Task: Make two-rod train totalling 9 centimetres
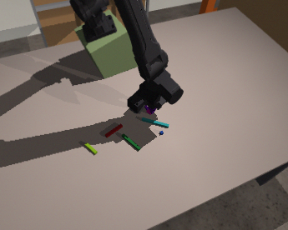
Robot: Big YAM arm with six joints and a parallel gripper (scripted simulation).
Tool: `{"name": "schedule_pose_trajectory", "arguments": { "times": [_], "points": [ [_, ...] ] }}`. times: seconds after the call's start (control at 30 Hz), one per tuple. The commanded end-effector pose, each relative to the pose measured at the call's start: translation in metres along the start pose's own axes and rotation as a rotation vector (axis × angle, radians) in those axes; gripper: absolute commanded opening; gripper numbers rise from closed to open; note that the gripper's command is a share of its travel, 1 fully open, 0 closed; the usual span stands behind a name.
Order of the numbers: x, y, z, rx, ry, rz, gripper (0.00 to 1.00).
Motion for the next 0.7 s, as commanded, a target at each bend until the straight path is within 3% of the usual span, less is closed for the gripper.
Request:
{"name": "schedule_pose_trajectory", "arguments": {
  "times": [0.0, 0.2, 0.4, 0.53, 0.67],
  "points": [
    [0.018, 0.006, 0.011, -0.016, -0.012, 0.049, 0.15],
    [0.018, 0.006, 0.011, -0.017, -0.013, 0.050, 0.15],
    [0.013, 0.025, 0.002, -0.012, -0.004, 0.035, 0.15],
    [0.006, 0.050, -0.001, -0.008, 0.000, 0.024, 0.15],
    [0.021, 0.086, 0.004, -0.014, -0.010, 0.056, 0.15]
  ]
}}
Point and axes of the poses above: the point where the finger pads meet when closed, its own y axis back along the fingers, its own x axis across the jaws, z = x × y, the point moved 6 cm from there along y, back along the fingers, and after that the axes turned 5 degrees about y, right-handed, at the moved point
